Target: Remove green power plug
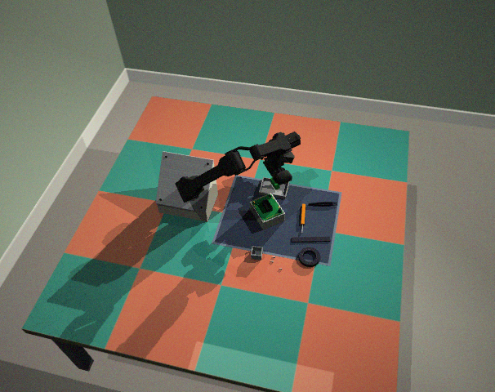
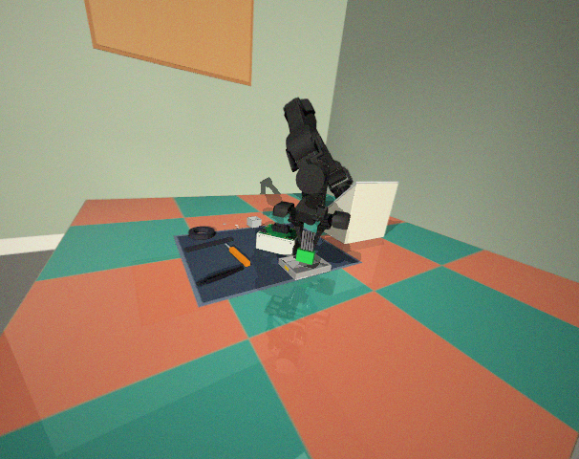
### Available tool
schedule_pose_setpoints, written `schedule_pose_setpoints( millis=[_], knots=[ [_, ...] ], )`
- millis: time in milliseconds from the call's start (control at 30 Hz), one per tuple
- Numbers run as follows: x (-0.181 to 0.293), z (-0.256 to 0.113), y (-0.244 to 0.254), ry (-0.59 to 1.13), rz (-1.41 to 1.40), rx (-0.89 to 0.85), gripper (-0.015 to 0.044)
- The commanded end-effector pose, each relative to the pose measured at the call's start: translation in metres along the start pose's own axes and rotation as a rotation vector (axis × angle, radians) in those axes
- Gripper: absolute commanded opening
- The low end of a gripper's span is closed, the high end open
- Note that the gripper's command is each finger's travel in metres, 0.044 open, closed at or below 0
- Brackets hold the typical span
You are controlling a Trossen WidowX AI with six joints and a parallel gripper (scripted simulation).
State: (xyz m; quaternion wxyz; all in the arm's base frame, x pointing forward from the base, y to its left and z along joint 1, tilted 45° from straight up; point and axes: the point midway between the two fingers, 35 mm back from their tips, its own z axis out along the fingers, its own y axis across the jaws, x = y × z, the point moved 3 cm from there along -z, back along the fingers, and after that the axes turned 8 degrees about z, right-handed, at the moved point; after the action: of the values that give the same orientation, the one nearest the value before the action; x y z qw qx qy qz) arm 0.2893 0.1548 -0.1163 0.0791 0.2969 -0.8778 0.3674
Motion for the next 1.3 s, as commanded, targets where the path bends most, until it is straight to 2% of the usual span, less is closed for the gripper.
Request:
schedule_pose_setpoints(
  millis=[0, 433, 467, 733, 1267],
  knots=[
    [0.001, 0.008, 0.000, 0.002, -0.006, 0.005, 0.0000],
    [0.002, 0.028, 0.000, 0.003, -0.006, 0.006, 0.0000],
    [0.001, 0.017, 0.001, -0.004, -0.009, 0.003, 0.0000],
    [0.001, 0.017, 0.001, -0.004, -0.009, 0.003, 0.0000],
    [0.001, 0.017, 0.001, -0.004, -0.009, 0.003, 0.0420]
  ],
)
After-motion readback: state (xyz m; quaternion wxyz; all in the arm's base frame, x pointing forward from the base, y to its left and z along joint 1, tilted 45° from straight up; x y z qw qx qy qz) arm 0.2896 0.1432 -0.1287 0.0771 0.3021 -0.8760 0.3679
